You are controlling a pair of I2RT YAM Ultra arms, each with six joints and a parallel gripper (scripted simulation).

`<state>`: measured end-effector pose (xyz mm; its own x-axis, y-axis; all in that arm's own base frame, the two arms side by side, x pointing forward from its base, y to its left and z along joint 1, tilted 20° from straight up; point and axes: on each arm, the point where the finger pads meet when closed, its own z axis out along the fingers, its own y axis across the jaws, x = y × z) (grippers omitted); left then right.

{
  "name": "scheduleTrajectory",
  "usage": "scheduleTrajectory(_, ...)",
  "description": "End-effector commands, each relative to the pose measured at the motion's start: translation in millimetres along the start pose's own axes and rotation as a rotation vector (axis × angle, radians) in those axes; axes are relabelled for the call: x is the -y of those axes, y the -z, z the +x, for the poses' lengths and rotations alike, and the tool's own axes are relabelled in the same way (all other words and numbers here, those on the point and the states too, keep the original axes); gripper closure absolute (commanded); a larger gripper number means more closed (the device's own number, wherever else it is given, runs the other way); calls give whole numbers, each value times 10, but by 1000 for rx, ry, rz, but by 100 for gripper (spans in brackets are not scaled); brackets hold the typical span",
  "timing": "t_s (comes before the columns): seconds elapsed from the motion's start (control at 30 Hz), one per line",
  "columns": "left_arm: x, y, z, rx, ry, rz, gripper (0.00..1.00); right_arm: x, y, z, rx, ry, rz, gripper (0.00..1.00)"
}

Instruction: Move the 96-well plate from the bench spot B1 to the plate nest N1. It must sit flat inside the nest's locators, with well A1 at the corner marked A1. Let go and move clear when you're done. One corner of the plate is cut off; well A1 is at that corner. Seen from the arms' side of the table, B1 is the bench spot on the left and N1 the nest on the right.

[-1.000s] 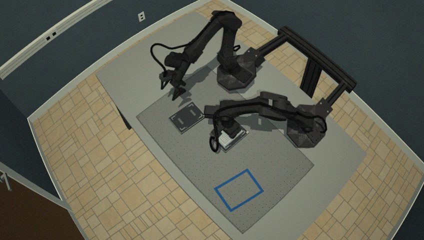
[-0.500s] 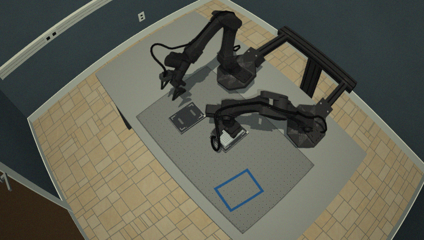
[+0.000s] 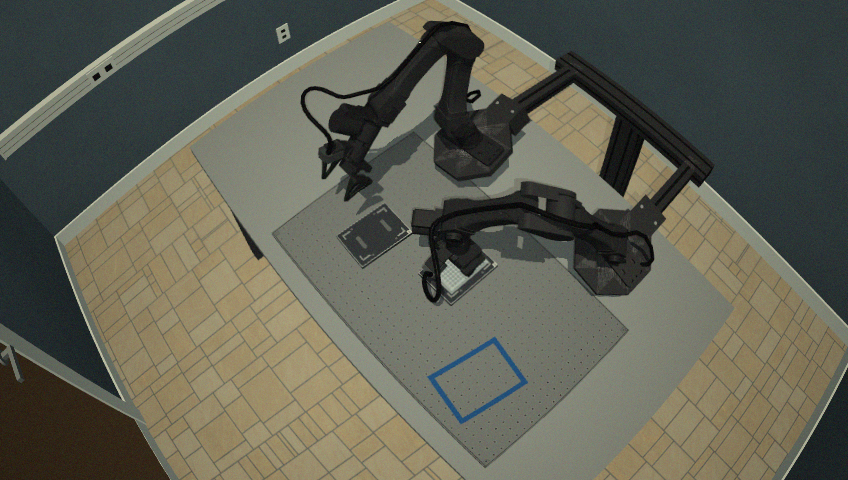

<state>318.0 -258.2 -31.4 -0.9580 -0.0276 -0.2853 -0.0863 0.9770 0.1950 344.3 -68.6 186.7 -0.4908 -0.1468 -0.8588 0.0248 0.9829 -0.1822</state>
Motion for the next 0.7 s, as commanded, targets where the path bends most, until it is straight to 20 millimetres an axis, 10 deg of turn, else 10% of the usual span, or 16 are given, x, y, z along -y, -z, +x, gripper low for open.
scheduleTrajectory(0.0, 20, 4, -11, 16, -6, 16, 24, 36, 61, -133, 34, 5, 8, 0)
scheduleTrajectory(0.43, -44, -234, 30, -1, -10, -5, 24, 36, 61, -133, 34, 5, 8, 0)
scheduleTrajectory(0.67, 19, -4, -26, 13, -2, 12, 24, 36, 61, -133, 34, 5, 8, 0)
